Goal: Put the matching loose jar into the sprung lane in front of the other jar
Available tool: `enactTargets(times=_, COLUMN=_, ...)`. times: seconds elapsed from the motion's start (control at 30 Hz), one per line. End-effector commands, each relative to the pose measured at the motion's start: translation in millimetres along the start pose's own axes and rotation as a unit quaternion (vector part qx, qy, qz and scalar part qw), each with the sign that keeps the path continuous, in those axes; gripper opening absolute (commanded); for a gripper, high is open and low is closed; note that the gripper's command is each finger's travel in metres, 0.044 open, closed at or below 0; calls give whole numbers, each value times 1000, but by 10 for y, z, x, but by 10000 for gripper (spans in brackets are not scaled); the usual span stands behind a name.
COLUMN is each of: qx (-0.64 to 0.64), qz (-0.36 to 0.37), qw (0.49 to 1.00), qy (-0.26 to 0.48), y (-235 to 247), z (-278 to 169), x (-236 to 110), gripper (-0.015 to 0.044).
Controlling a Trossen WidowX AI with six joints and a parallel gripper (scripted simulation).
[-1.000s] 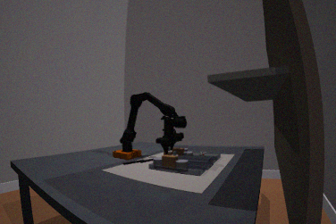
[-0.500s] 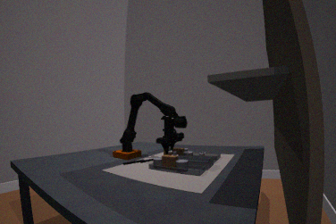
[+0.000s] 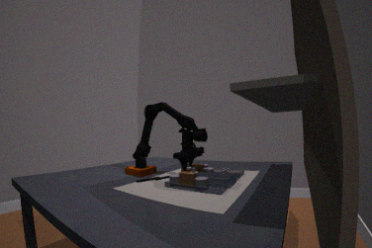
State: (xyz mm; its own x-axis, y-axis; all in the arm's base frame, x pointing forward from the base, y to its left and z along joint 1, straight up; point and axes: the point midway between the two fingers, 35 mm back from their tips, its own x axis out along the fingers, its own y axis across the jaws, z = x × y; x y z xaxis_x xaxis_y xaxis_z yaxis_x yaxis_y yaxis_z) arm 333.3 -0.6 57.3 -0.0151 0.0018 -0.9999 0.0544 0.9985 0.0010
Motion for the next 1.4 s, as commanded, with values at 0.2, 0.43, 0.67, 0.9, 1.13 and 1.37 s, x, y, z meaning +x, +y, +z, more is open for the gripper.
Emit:
enactTargets(times=0.2, qx=-2, qz=0, qw=1000, qy=-19, y=0, z=103, x=-34, gripper=0)
enactTargets(times=0.43, qx=-2, qz=0, qw=1000, qy=-19, y=0, z=104, x=-13, gripper=0)
enactTargets(times=0.67, qx=-2, qz=0, qw=1000, qy=-19, y=0, z=105, x=8, gripper=0)
enactTargets(times=0.9, qx=-2, qz=0, qw=1000, qy=-19, y=0, z=106, x=29, gripper=0)
enactTargets(times=1.13, qx=-2, qz=0, qw=1000, qy=-19, y=0, z=105, x=50, gripper=0)
enactTargets(times=1.37, qx=-2, qz=0, qw=1000, qy=-19, y=0, z=103, x=70, gripper=0)
